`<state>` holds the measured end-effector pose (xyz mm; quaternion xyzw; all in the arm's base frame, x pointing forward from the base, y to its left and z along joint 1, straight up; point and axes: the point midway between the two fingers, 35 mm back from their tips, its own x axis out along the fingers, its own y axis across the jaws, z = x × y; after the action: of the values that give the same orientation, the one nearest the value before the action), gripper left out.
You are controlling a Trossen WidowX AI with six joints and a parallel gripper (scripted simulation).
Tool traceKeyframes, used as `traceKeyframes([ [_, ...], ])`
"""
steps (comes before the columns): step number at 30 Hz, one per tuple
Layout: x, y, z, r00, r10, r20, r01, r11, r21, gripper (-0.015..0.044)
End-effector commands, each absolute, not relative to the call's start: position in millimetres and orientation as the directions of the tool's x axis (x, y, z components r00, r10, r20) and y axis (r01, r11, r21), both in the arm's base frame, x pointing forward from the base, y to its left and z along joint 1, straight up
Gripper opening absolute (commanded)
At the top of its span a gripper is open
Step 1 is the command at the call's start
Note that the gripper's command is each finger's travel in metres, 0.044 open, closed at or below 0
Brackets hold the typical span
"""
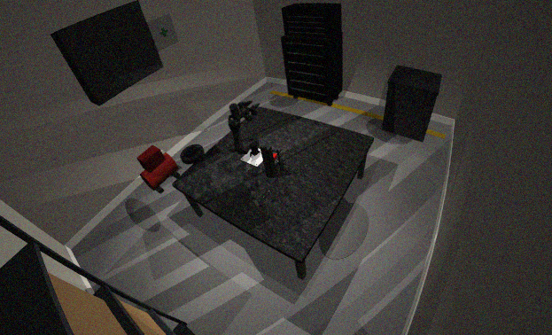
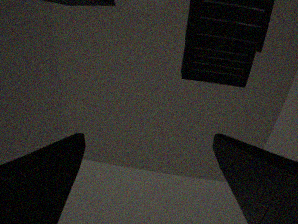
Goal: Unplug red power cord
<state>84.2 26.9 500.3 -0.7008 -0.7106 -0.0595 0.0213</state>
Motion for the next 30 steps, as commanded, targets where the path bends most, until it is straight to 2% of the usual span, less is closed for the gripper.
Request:
traceKeyframes([
  [1,83,28,500,-0.012,0.994,0.109,0.997,0.004,0.075,0.0374],
  [2,80,31,499,0.001,0.995,0.095,0.991,-0.014,0.134,0.0348],
  [5,63,50,493,0.082,0.997,0.014,0.888,-0.080,0.453,0.0269],
  [9,51,81,478,0.202,0.974,-0.107,0.599,-0.036,0.800,0.0164],
  [13,51,114,457,0.320,0.918,-0.235,0.250,0.157,0.955,0.0160],
  [15,56,128,446,0.371,0.880,-0.295,0.088,0.283,0.955,0.0160],
  [19,66,144,429,0.432,0.821,-0.373,-0.099,0.454,0.885,0.0160],
  [30,100,169,388,0.529,0.655,-0.540,-0.401,0.754,0.521,0.0160],
])
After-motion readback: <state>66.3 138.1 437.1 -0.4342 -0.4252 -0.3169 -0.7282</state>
